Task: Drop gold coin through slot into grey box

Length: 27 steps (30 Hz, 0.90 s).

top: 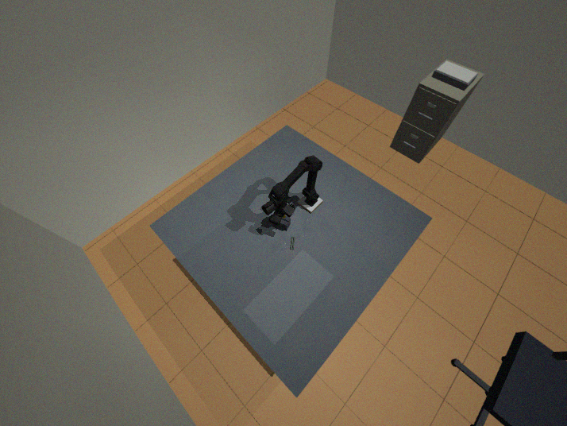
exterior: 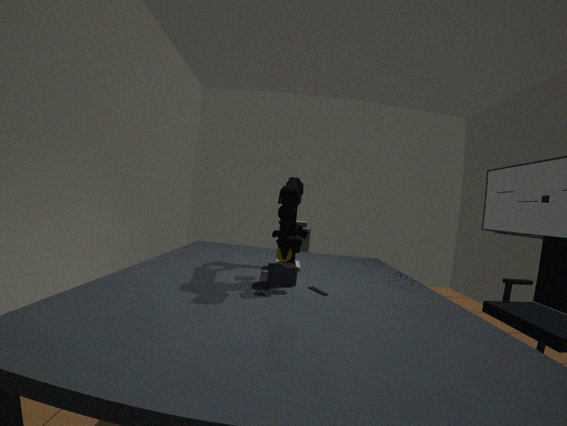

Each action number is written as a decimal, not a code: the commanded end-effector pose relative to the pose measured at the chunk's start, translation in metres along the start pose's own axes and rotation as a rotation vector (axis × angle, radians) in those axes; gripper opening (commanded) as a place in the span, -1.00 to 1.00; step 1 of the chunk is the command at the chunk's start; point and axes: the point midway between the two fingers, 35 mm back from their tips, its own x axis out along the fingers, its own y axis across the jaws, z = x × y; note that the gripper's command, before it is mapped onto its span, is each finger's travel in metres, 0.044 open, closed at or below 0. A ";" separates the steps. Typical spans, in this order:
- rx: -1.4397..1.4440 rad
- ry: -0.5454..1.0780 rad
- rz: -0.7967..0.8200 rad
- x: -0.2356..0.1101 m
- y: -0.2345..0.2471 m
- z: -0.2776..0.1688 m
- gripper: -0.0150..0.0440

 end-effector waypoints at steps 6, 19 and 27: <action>-0.007 -0.001 0.002 0.005 0.000 0.000 -0.49; -0.005 -0.001 0.002 0.011 0.000 0.000 -0.49; -0.002 0.000 0.000 0.010 0.000 0.000 -0.05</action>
